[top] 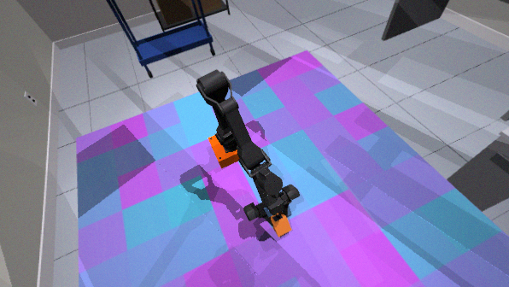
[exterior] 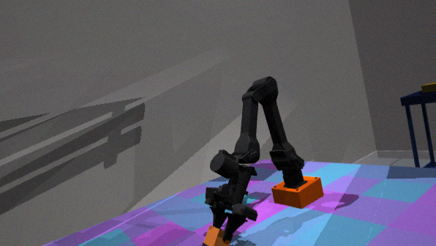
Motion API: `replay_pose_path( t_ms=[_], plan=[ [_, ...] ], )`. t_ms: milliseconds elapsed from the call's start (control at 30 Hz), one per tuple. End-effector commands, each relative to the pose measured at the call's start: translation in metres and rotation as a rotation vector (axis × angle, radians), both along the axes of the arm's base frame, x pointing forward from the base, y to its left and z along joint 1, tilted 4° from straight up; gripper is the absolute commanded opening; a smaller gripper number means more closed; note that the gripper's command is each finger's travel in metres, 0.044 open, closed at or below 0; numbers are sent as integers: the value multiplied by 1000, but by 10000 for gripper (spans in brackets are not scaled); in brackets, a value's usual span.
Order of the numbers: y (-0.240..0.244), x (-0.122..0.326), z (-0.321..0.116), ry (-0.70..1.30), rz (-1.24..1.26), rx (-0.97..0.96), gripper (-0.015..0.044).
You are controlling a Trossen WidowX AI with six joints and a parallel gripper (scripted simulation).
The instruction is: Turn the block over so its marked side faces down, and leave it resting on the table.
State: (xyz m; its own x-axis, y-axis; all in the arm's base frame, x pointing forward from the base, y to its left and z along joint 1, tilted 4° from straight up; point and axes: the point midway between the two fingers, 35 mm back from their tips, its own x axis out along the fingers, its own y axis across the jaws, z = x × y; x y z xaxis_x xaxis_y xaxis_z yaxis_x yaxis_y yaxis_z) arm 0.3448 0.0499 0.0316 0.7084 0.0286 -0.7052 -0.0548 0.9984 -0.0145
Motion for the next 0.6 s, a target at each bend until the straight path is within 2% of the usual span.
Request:
replay_pose_path(
  t_ms=[0, 567],
  plan=[
    [0, 1, -7, -39, 5, -5, 0],
    [-2, -8, -14, -269, 6, 8, 0]
  ],
)
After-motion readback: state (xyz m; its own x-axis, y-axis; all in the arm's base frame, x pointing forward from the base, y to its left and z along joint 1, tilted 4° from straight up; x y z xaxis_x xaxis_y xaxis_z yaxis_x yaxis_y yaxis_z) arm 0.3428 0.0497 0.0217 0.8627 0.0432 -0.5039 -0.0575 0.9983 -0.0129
